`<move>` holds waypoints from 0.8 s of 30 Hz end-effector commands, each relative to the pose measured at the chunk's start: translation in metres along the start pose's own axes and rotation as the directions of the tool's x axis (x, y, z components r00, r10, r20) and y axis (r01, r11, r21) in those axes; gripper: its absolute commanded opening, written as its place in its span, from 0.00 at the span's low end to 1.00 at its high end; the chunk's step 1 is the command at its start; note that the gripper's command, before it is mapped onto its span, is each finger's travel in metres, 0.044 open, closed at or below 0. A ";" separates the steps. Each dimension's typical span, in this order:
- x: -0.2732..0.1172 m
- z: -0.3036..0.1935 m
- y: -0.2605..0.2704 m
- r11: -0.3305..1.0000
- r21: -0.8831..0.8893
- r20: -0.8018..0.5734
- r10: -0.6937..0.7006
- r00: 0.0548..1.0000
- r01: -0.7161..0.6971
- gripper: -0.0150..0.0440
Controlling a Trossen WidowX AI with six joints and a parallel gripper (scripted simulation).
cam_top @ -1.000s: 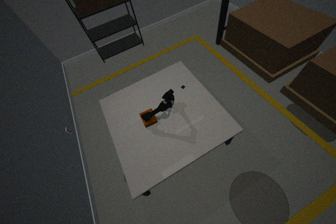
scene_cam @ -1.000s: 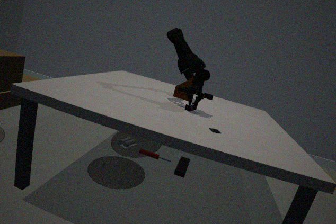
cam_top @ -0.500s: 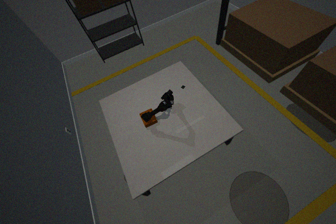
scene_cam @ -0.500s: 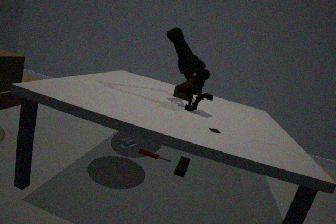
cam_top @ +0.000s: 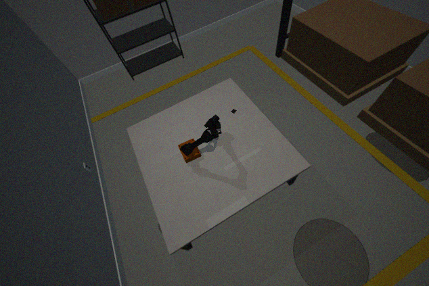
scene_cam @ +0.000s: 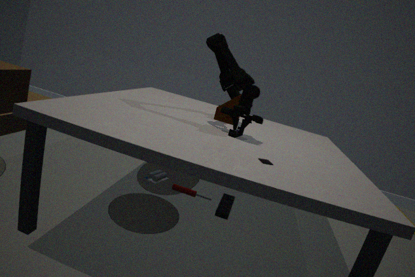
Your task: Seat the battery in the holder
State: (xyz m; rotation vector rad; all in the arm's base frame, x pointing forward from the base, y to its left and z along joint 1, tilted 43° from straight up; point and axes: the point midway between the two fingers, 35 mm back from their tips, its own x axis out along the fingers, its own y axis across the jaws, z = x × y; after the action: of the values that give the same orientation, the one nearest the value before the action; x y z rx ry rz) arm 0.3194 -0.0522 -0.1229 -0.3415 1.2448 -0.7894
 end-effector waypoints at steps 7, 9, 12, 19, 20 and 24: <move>-0.001 -0.003 -0.001 1.000 0.004 0.004 -0.001 1.000 0.001 0.37; -0.001 -0.003 -0.001 1.000 0.004 0.004 0.000 1.000 0.000 0.37; -0.001 -0.003 -0.001 1.000 0.004 0.003 0.001 1.000 -0.001 0.37; -0.001 -0.003 -0.001 1.000 0.004 0.003 0.001 1.000 -0.001 0.54; -0.002 -0.003 -0.001 1.000 0.004 0.003 0.001 1.000 -0.001 0.54; -0.008 -0.002 0.000 1.000 0.002 0.003 0.002 1.000 -0.002 0.54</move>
State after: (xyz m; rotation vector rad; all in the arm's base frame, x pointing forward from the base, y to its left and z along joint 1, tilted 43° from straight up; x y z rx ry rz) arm 0.3150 -0.0496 -0.1217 -0.3465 1.2469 -0.7875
